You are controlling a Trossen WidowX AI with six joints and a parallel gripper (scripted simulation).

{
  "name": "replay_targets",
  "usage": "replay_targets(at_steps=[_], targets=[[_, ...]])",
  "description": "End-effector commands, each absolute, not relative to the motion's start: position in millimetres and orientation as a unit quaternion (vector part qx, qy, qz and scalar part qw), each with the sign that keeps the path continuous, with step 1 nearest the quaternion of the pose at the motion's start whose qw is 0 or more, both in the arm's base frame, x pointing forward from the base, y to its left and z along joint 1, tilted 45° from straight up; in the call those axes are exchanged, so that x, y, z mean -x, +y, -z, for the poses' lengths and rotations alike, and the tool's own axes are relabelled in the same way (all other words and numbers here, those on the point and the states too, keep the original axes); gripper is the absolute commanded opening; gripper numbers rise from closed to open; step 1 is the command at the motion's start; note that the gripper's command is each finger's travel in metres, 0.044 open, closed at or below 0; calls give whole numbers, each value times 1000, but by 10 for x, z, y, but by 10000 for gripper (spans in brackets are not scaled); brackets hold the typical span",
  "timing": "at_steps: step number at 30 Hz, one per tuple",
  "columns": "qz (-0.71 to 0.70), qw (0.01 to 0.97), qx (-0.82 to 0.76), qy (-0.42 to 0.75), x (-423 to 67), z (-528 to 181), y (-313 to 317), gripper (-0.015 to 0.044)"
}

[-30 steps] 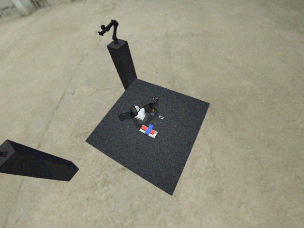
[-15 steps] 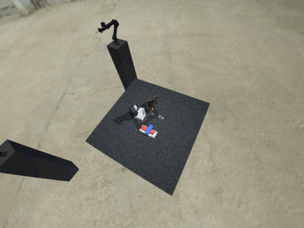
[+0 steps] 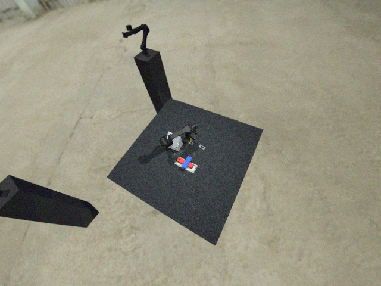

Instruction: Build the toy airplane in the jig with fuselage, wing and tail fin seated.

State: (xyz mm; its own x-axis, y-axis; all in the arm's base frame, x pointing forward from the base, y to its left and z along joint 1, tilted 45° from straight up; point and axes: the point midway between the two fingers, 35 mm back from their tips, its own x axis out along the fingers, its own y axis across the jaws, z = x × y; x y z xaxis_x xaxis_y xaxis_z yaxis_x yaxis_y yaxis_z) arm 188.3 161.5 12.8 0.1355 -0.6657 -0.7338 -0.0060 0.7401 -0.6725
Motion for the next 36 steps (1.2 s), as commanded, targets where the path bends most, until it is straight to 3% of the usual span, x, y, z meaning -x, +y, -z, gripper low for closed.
replay_targets(at_steps=[1, 36], targets=[[231, 702, 276, 614, -1933, -213, 1527, 0], [215, 700, 289, 617, -2163, -844, 591, 0]])
